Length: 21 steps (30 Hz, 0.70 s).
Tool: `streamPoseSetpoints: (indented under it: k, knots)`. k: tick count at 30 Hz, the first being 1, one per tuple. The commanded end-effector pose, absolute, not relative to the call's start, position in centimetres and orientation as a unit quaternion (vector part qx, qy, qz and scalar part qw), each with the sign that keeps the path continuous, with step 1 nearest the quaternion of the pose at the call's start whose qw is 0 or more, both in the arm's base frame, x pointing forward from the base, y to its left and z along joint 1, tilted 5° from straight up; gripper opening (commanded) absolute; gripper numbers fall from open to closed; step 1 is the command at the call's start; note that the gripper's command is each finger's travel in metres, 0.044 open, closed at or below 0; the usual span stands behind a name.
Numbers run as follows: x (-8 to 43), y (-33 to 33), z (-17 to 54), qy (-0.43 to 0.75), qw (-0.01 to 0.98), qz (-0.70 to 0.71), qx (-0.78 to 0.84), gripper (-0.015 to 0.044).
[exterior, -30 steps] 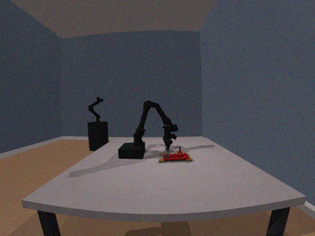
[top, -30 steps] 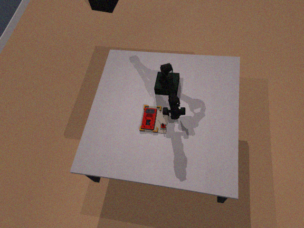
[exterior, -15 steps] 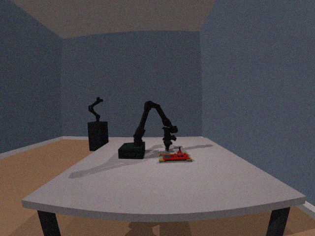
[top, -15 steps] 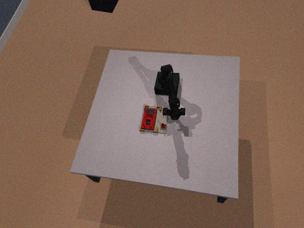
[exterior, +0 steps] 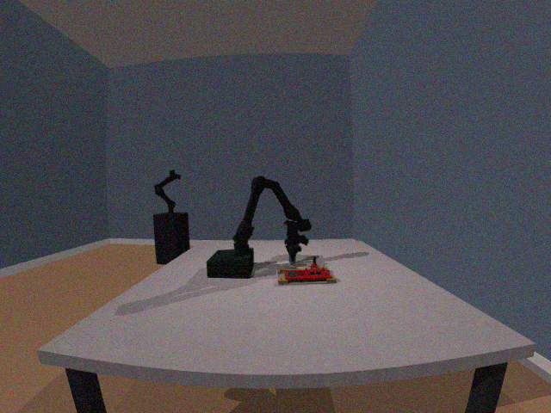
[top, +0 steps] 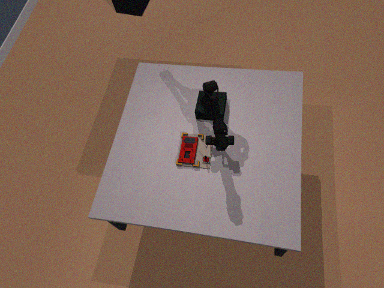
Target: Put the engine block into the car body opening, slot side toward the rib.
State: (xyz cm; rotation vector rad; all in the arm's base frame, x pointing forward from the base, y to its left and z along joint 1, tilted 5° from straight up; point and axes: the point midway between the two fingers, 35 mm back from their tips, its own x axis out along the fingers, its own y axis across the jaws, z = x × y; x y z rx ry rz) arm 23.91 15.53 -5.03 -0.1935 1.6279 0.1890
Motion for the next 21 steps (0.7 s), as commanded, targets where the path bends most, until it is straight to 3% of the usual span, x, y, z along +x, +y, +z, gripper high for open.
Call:
streamPoseSetpoints:
  k: [1,21]
  knots:
    - [24.4,15.9,-3.6,0.722,0.682,0.084,-0.084,0.0]
    - [24.8,16.3,2.4,0.722,0.682,0.084,-0.084,0.0]
